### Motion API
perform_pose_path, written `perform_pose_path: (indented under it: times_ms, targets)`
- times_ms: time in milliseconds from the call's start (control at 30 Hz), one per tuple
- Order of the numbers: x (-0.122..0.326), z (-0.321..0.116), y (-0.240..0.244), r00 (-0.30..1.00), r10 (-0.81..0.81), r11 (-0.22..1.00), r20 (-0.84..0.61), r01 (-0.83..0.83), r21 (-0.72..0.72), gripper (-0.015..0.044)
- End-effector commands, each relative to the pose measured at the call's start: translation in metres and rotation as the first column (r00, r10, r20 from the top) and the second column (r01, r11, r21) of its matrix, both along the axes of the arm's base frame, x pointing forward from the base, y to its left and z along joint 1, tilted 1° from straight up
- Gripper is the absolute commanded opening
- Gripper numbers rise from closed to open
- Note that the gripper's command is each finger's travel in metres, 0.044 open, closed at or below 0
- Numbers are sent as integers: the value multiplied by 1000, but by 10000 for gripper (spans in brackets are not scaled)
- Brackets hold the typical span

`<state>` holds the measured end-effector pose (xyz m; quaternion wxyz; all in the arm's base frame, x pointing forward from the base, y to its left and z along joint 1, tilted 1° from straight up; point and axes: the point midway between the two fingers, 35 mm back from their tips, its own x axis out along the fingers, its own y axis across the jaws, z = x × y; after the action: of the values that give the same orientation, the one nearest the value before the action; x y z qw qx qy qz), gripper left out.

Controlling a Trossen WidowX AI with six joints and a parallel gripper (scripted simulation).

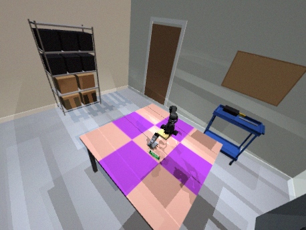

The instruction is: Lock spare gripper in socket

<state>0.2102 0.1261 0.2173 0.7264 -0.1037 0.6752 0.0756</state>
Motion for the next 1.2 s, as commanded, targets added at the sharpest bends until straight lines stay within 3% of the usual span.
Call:
perform_pose_path:
  times_ms: [0, 100, 233, 433, 767, 900, 1167]
  targets:
    - [39, -3, 7, 970, 243, 968, -21, -244, -64, 180]
    - [75, -12, 11, 877, 476, 870, -70, -481, -110, 180]
    - [122, -30, 12, 665, 728, 652, -164, -747, -133, 180]
    - [168, -59, 8, 357, 893, 344, -273, -934, -97, 180]
    - [171, -60, 6, 338, 899, 325, -279, -941, -94, 180]
    - [170, -60, 5, 189, 929, 174, -318, -982, -76, 180]
    - [171, -64, 5, 177, 930, 162, -321, -984, -75, 180]
